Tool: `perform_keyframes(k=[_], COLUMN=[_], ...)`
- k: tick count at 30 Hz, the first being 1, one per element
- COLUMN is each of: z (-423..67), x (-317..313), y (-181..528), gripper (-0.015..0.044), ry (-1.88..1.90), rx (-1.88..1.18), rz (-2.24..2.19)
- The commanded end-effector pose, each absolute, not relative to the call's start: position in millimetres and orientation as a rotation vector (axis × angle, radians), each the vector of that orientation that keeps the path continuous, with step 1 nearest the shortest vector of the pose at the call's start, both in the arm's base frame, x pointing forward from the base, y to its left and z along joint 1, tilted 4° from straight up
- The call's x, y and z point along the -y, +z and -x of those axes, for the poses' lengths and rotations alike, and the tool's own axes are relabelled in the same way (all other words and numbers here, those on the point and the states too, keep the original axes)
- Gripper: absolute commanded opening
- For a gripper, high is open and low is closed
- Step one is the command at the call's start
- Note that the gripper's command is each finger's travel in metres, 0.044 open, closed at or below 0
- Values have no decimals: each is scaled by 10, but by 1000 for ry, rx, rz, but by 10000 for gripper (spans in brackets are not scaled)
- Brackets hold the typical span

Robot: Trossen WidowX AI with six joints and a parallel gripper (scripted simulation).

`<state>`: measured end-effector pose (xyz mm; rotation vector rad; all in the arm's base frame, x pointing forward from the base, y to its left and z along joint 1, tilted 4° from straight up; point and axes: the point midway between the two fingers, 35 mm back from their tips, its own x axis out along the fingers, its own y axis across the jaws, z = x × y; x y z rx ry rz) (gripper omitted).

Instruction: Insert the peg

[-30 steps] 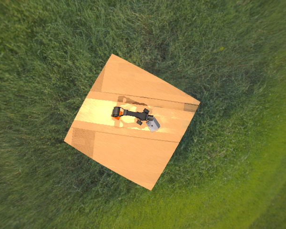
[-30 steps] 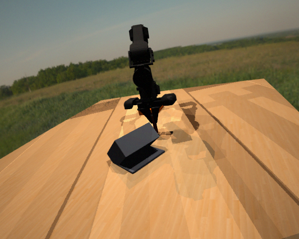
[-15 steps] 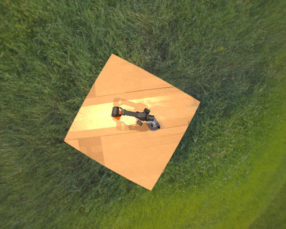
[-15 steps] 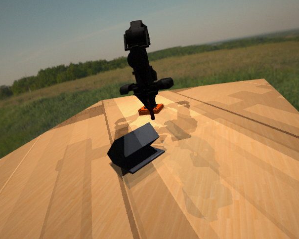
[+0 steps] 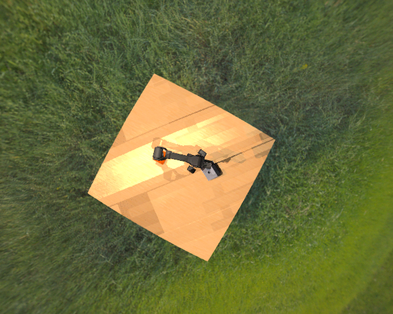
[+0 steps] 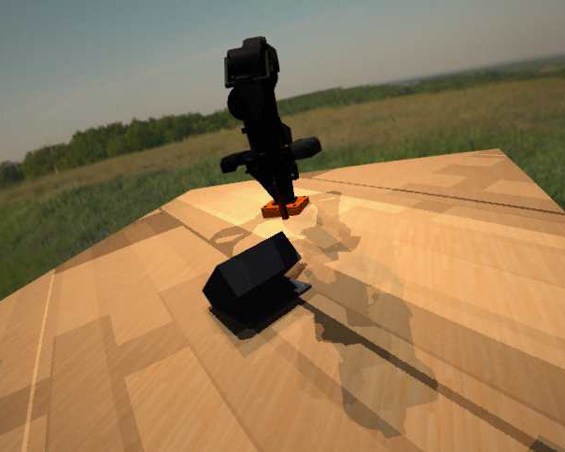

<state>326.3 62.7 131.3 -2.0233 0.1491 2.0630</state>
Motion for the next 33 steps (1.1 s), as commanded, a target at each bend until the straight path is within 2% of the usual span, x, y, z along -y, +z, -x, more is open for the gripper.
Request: perform_keyframes(k=[1,33], z=[-3303,-3545], x=[-600,-301], y=[1323,1354], gripper=[0,0], ry=[2031,1807], rx=[-158,-231], rz=[1998,1777])
